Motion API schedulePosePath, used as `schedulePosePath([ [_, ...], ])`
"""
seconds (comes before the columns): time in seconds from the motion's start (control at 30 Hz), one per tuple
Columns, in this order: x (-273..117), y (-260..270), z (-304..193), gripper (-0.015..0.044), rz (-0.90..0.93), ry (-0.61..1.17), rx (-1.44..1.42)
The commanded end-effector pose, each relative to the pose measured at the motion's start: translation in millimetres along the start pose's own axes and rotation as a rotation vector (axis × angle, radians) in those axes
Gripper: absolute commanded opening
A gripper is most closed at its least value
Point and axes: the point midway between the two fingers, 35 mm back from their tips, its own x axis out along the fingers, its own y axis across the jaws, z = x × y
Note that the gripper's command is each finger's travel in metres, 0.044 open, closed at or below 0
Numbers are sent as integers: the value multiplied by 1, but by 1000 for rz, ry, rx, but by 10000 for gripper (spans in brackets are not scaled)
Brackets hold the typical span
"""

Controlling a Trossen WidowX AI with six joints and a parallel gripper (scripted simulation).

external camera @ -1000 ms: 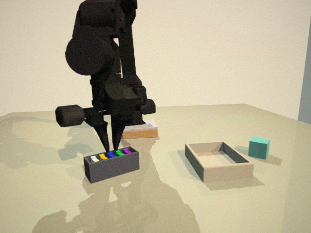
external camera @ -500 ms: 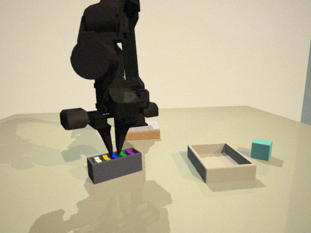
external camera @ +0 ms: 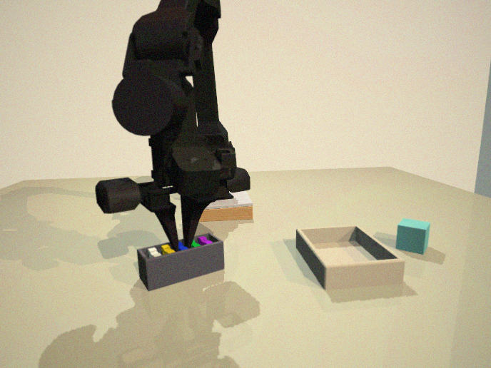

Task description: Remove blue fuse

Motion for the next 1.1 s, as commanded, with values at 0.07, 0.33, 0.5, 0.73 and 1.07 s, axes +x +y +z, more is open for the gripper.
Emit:
schedulePosePath([
  [0.07,0,0,0,37,0,0,0],
  [0.33,0,0,0,0,0,0,0],
  [0.5,-1,0,0,0,0,0,0],
  [0.73,-5,0,0,0,-1,0,0],
  [1.07,-10,0,1,0,-1,0,0],
])
